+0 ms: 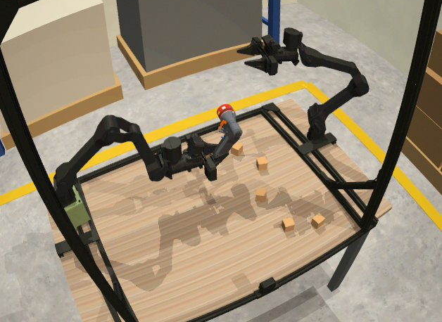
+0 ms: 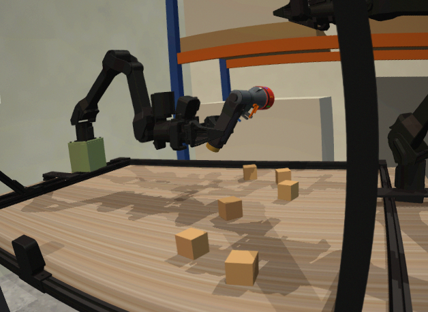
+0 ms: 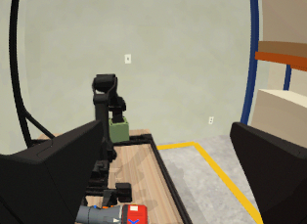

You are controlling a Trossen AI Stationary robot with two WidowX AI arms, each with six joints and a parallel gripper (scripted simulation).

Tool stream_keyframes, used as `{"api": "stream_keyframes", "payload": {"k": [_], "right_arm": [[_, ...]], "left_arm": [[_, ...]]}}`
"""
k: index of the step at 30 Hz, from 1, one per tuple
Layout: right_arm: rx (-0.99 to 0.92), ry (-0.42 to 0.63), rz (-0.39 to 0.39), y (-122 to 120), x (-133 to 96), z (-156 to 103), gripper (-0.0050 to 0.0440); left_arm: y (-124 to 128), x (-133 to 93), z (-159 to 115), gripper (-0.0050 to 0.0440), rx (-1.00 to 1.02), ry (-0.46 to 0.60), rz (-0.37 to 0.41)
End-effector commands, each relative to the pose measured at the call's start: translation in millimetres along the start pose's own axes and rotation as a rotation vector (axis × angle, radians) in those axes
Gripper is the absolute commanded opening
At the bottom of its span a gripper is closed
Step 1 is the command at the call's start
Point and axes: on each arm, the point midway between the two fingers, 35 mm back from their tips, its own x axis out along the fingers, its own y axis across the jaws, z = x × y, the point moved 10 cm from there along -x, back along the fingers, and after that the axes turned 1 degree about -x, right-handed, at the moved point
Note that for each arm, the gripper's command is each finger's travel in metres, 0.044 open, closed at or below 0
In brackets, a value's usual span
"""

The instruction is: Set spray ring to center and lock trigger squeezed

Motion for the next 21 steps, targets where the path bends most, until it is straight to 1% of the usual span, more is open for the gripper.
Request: {"api": "stream_keyframes", "payload": {"k": [1,4,8,10,21], "right_arm": [[0.004,0.000,0.001,0.0,0.0,-0.1,0.0400],[0.007,0.000,0.001,-0.1,0.1,-0.4,0.0400],[0.078,0.001,0.001,-1.4,2.6,-9.0,0.0400],[0.078,0.001,0.001,-1.4,2.6,-9.0,0.0400],[0.473,0.008,0.001,-7.0,10.8,-57.5,0.0400]], "left_arm": [[-0.3,1.1,7.9,0.0000,0.007,-0.027,0.001],[-0.3,1.1,7.9,0.0000,0.007,-0.027,0.001],[-0.3,1.1,7.9,0.0000,0.007,-0.027,0.001],[-0.3,1.1,7.9,0.0000,0.007,-0.027,0.001],[-0.3,1.1,7.9,0.0000,0.007,-0.027,0.001]]}}
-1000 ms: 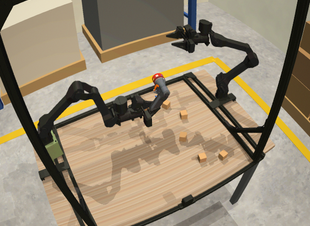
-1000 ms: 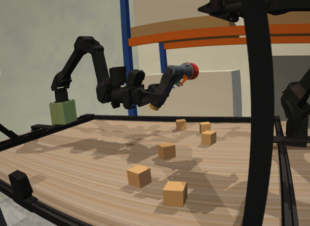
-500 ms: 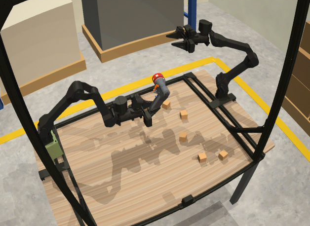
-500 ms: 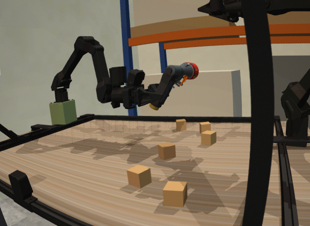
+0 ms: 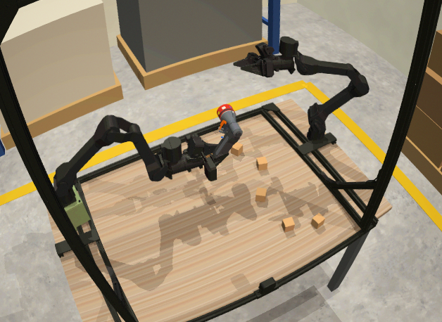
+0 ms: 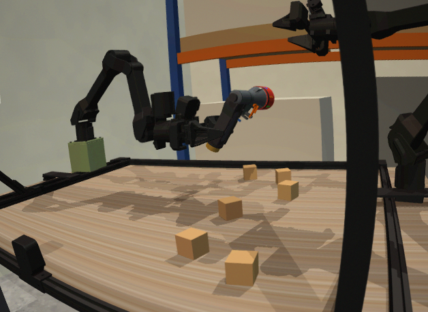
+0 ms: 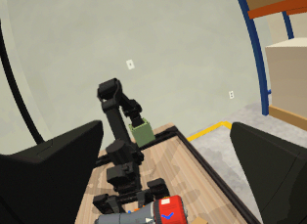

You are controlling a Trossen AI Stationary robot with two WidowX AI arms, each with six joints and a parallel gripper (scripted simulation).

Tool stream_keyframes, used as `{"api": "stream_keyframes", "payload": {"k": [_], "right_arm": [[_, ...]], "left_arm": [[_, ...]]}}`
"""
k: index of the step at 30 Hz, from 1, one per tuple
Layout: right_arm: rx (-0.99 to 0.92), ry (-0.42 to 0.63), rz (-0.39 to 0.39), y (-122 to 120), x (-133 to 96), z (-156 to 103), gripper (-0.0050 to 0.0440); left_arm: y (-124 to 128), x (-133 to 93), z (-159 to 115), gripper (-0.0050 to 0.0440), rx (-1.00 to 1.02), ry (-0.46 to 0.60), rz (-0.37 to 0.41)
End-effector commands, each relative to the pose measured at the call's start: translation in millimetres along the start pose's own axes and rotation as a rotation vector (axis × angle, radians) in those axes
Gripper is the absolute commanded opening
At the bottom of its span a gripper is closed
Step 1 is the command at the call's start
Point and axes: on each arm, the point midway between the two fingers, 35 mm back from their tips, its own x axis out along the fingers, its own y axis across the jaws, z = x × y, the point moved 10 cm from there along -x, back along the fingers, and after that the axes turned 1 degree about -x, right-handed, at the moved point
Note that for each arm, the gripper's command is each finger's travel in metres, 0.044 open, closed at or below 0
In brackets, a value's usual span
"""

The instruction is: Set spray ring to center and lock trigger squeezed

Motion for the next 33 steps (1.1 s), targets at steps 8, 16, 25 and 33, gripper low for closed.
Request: {"api": "stream_keyframes", "payload": {"k": [8,16,25,33], "right_arm": [[0.323,0.012,-0.002,-18.1,2.2,-38.7,0.0400],[0.614,0.016,-0.006,-31.8,-0.9,-72.4,0.0400],[0.868,0.020,-0.010,-42.0,-7.5,-101.9,0.0400],[1.140,0.113,0.030,-42.1,-15.2,-144.6,0.0400]], "left_arm": [[0.0,1.2,7.9,0.0000,0.007,-0.027,0.001],[0.0,1.2,7.9,0.0000,0.007,-0.027,0.001],[0.0,1.2,7.9,0.0000,0.007,-0.027,0.001],[0.0,1.2,7.9,0.0000,0.007,-0.027,0.001]]}}
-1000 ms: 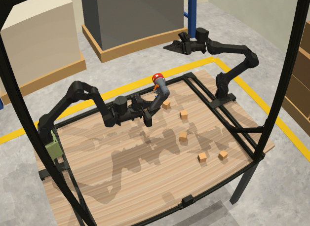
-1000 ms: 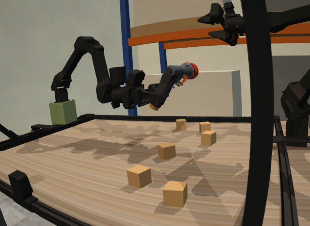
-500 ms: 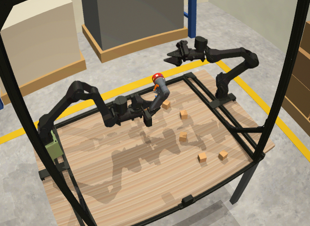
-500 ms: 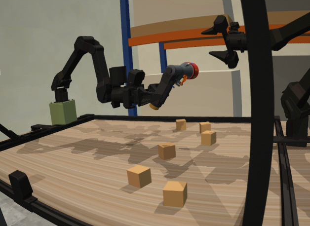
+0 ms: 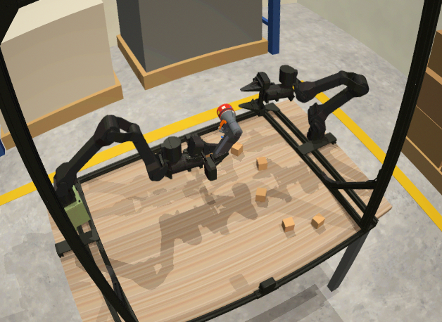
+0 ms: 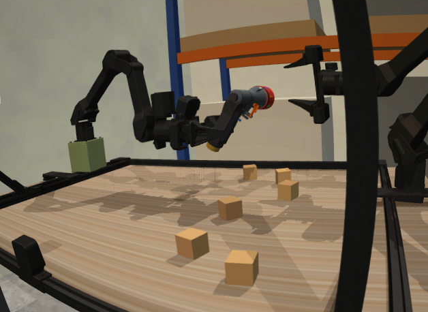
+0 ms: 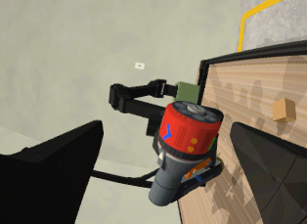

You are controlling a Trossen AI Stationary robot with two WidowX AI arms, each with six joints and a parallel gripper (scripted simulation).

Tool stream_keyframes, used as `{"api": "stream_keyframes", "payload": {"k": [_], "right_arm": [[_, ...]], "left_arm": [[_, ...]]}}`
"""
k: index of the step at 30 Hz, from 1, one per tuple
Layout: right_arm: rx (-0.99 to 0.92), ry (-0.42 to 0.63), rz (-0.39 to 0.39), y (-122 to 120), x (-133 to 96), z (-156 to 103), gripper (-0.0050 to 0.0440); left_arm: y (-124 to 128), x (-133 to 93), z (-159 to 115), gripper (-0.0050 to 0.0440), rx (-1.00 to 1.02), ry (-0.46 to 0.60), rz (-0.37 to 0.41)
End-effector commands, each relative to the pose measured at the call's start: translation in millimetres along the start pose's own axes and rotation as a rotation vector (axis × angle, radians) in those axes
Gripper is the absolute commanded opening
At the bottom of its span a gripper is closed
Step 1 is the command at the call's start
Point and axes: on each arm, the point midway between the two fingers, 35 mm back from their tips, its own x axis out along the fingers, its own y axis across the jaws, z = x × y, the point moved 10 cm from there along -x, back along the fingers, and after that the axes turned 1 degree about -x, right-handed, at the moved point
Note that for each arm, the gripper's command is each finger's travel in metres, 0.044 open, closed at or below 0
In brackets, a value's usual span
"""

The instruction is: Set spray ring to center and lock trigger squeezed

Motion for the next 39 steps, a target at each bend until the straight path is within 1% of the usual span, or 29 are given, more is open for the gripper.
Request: {"api": "stream_keyframes", "payload": {"k": [1,4,14,22,24,39], "right_arm": [[0.123,0.062,-0.015,-19.5,-3.5,-12.8,0.0400],[0.164,0.085,-0.018,-25.2,-4.9,-17.4,0.0400],[0.167,0.087,-0.019,-25.3,-1.9,-17.6,0.0400],[0.167,0.087,-0.019,-24.8,10.0,-17.9,0.0400],[0.167,0.087,-0.019,-24.8,10.0,-17.9,0.0400],[0.167,0.087,-0.019,-23.9,34.2,-19.3,0.0400]], "left_arm": [[-0.9,1.1,7.3,0.0000,0.007,-0.026,0.000],[-0.9,1.1,7.3,0.0000,0.007,-0.026,0.000],[-0.9,1.1,7.3,0.0000,0.007,-0.026,0.000],[-0.9,1.1,7.3,0.0000,0.007,-0.026,0.000],[-0.9,1.1,7.3,0.0000,0.007,-0.026,0.000],[-0.9,1.1,7.3,0.0000,0.007,-0.026,0.000]]}}
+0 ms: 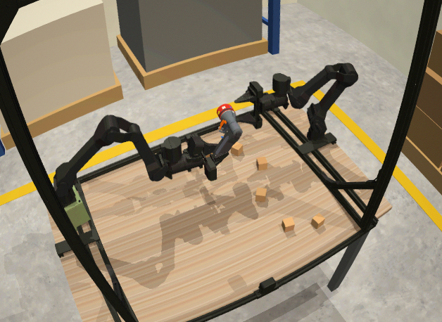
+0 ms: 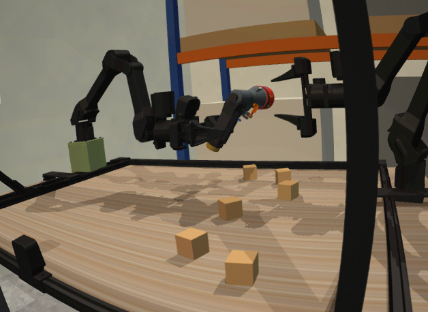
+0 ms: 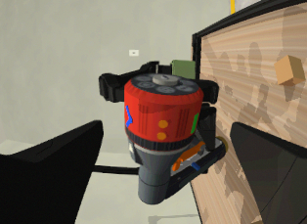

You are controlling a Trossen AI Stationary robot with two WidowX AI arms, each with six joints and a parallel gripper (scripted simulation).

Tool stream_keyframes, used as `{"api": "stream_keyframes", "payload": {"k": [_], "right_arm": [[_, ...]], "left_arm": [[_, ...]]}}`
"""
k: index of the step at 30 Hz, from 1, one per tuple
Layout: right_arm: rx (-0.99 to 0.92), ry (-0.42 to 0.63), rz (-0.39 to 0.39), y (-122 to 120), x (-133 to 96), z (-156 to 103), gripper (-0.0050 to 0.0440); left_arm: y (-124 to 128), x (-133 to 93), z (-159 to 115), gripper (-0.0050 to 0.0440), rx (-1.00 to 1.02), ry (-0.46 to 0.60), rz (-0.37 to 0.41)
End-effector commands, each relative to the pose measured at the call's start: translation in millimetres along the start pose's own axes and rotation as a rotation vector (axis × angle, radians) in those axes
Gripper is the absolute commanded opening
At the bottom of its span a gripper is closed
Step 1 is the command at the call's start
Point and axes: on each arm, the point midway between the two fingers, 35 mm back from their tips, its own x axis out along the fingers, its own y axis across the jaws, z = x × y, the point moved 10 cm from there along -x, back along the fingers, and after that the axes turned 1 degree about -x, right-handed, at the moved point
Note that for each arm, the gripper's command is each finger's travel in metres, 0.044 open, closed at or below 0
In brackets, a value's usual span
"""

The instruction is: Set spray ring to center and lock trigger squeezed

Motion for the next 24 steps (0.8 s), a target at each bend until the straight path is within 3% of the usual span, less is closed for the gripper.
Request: {"api": "stream_keyframes", "payload": {"k": [1,24], "right_arm": [[0.001,-0.003,0.008,3.0,6.2,0.5,0.0400],[0.001,-0.002,0.008,4.6,38.9,0.9,0.0400]], "left_arm": [[-0.3,1.1,7.2,0.0000,0.007,-0.025,0.001],[-0.3,1.1,7.2,0.0000,0.007,-0.025,0.001]]}}
